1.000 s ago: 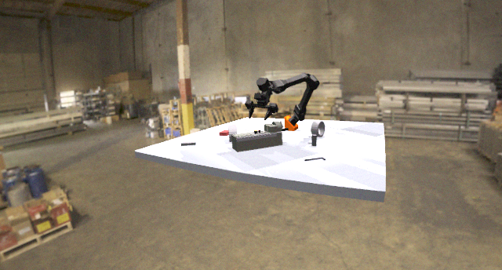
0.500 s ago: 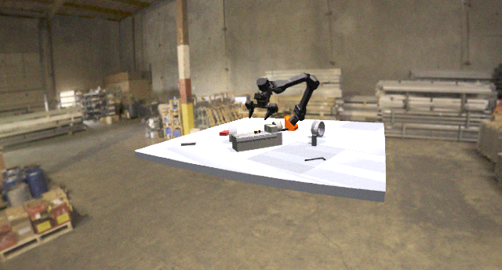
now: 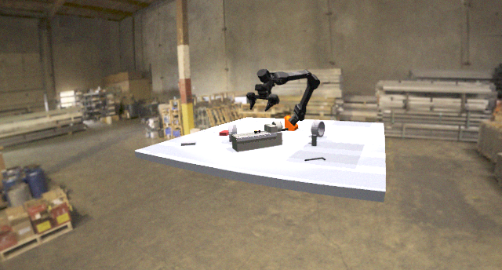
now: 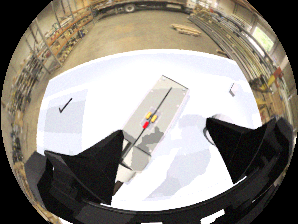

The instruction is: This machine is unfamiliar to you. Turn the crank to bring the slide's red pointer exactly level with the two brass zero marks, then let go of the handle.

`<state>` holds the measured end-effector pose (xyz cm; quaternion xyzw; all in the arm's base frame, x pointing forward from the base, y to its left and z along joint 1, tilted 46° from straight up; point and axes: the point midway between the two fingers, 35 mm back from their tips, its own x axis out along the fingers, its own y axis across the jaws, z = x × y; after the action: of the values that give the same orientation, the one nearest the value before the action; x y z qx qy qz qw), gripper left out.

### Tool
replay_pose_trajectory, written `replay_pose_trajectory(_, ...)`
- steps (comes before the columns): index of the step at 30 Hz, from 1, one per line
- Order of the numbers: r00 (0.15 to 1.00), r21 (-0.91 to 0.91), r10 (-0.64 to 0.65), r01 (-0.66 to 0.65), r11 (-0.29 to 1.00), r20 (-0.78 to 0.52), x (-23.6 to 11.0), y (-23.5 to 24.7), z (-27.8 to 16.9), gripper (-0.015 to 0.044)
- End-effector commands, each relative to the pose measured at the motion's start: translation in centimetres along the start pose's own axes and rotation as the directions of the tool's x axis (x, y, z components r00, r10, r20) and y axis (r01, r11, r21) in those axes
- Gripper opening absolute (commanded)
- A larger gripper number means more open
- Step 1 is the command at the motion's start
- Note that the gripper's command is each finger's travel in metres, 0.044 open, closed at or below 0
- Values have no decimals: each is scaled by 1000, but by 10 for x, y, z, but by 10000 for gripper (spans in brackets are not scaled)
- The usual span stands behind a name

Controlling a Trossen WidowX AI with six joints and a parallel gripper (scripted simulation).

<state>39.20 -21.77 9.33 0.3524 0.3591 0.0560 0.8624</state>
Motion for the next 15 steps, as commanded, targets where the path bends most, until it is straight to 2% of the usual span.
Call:
replay_pose_trajectory(1,999,67,-43,45,997,-22,-6,20,-4,440)
replay_pose_trajectory(15,965,360,-253,262,896,-73,-42,80,-36,440)
